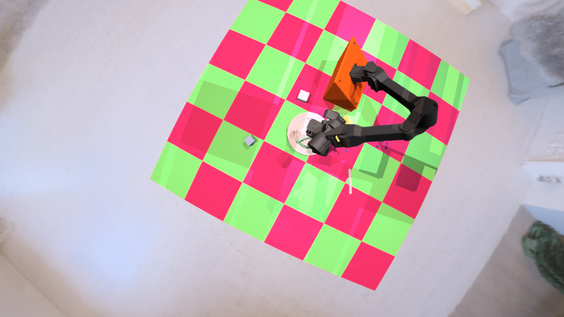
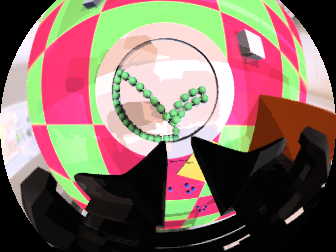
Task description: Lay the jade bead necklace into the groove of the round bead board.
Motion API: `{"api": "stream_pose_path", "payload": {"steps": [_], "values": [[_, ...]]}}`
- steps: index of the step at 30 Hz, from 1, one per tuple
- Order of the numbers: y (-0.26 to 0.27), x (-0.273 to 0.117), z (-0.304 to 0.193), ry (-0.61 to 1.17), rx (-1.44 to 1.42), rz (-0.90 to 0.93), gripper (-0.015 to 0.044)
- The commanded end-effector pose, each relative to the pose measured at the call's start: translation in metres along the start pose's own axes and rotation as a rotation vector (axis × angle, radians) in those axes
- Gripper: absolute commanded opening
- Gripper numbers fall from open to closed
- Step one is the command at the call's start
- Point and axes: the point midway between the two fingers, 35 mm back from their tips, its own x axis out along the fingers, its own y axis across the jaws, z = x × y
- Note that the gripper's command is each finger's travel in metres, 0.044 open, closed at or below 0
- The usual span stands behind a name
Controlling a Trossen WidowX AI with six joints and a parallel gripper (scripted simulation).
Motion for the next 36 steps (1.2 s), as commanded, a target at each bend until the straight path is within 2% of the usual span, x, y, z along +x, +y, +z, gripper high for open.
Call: {"api": "stream_pose_path", "payload": {"steps": [1,25,30,36], "values": [[0.000,0.004,0.000,0.001,0.003,-0.001,0.0120],[-0.001,0.033,0.000,0.001,0.002,-0.005,0.0120],[0.001,0.031,0.001,-0.004,-0.006,-0.003,0.0000],[0.001,0.031,0.001,-0.004,-0.006,-0.003,0.0000]]}}
